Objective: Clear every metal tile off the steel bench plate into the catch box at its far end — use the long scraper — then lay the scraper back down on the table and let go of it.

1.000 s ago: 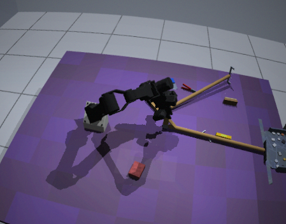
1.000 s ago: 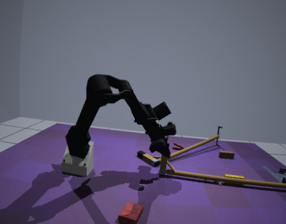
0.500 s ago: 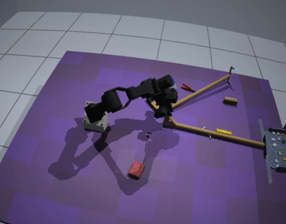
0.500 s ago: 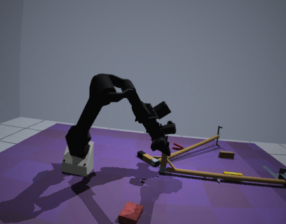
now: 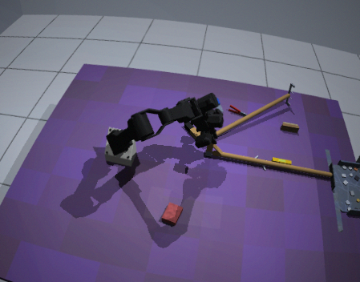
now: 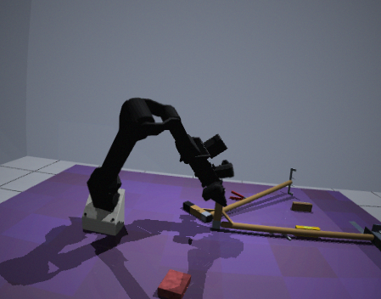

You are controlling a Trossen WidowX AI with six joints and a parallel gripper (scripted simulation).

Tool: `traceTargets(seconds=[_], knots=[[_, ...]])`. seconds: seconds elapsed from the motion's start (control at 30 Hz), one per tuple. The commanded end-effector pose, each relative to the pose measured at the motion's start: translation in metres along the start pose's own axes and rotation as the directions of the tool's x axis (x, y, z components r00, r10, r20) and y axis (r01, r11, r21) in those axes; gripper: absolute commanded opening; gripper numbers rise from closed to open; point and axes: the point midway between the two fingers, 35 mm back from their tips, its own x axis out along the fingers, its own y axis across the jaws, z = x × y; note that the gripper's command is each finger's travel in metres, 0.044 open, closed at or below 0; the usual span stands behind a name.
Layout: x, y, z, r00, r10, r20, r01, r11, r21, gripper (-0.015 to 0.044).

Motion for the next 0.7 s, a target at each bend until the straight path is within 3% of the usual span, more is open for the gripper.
traceTargets(seconds=[0.0,0.67], knots=[[-0.001,-0.004,-0.001,1.000,0.011,0.000,-0.011,1.000,-0.013,0.0000],[-0.016,-0.013,-0.018,1.000,0.018,-0.004,-0.018,1.000,-0.015,0.0000]])
